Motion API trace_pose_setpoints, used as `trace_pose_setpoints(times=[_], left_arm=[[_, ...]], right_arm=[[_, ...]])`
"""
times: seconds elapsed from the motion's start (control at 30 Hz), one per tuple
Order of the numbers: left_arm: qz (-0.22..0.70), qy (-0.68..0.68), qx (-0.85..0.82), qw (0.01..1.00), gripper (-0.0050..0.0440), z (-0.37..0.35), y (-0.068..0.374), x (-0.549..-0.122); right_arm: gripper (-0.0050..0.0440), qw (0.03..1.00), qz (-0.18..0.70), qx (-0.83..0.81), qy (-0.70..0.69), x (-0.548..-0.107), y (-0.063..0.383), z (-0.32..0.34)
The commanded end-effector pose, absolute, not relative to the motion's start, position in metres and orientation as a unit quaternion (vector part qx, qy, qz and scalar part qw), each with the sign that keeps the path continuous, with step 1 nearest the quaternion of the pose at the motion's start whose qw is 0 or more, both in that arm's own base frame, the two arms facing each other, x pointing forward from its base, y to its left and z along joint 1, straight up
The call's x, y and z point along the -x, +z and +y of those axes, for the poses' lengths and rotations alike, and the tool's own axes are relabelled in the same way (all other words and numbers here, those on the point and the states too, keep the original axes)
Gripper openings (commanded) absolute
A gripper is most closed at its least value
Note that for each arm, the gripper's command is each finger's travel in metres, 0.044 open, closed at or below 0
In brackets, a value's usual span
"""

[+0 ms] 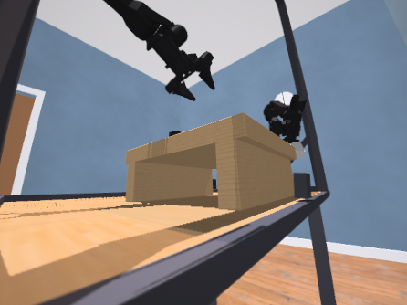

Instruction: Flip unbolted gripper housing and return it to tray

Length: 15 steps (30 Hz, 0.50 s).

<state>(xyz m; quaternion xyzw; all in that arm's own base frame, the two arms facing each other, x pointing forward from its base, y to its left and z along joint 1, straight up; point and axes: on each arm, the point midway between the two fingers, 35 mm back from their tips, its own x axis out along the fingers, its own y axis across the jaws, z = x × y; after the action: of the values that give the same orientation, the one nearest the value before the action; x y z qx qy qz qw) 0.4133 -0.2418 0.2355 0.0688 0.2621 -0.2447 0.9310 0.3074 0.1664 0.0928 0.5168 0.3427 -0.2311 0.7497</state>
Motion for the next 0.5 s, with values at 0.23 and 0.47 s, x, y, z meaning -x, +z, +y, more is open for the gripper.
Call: trace_pose_setpoints(times=[0.23, 0.47], left_arm=[[0.246, -0.244, -0.064, 0.936, 0.044, -0.2414, 0.2502, -0.4133], [0.246, -0.244, -0.064, 0.936, 0.044, -0.2414, 0.2502, -0.4133]], right_arm=[[0.0118, 0.745, 0.347, -0.517, -0.24, -0.3078, 0.0907, 0.165], [0.0118, 0.743, 0.35, -0.513, -0.249, -0.3078, 0.0882, 0.1615]])
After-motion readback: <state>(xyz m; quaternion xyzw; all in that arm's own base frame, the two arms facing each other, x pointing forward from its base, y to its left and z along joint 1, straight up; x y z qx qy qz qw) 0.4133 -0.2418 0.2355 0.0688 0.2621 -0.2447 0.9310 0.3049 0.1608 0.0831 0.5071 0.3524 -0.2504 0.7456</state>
